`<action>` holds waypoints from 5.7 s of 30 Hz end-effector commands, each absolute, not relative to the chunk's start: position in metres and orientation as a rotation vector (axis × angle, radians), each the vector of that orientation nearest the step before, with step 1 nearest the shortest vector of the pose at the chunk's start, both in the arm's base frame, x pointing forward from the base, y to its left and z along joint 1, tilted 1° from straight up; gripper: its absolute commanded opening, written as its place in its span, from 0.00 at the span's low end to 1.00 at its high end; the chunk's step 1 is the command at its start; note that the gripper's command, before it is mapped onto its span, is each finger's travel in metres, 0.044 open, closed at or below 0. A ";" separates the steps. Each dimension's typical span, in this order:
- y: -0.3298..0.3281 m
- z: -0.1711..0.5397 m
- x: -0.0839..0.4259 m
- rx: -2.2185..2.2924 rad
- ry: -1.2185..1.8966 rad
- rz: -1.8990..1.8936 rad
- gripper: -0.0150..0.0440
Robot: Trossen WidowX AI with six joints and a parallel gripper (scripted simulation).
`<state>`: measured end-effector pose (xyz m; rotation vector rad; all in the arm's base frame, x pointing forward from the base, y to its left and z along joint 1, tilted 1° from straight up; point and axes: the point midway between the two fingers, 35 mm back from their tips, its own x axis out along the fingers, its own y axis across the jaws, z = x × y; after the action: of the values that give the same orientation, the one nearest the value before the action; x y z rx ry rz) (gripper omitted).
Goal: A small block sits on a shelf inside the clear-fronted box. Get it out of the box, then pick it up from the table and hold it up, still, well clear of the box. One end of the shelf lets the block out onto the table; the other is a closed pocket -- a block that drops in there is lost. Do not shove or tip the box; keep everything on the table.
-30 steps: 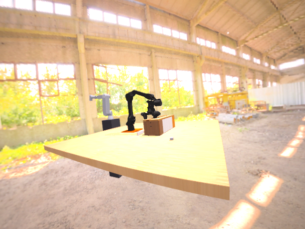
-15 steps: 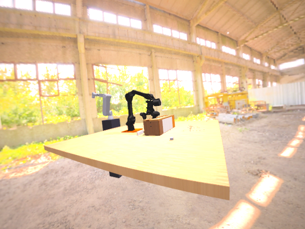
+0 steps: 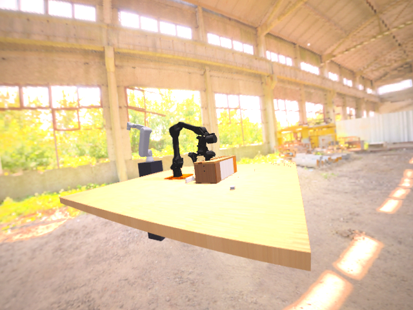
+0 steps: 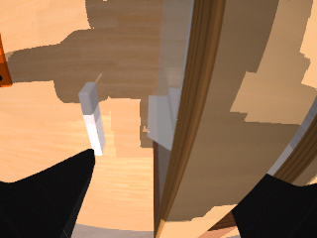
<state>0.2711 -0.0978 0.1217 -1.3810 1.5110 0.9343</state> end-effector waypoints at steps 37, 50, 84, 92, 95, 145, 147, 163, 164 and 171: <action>-0.131 0.184 0.249 -0.113 1.445 -0.234 0.74; -0.138 0.185 0.239 0.709 1.178 -0.784 0.74; -0.150 0.193 0.221 2.385 0.127 -1.598 0.74; -0.152 0.195 0.218 2.664 -0.158 -1.705 0.74; -0.152 0.195 0.218 2.664 -0.158 -1.705 0.74; -0.155 0.071 0.223 2.664 -0.157 -1.706 0.74; -0.155 0.068 0.223 2.664 -0.157 -1.706 0.74; -0.156 0.042 0.221 2.664 -0.157 -1.706 0.74; -0.156 0.041 0.221 2.664 -0.157 -1.706 0.74; -0.156 0.040 0.221 2.664 -0.157 -1.707 0.51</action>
<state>0.2202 -0.1562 0.0412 -2.6144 0.1641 1.6816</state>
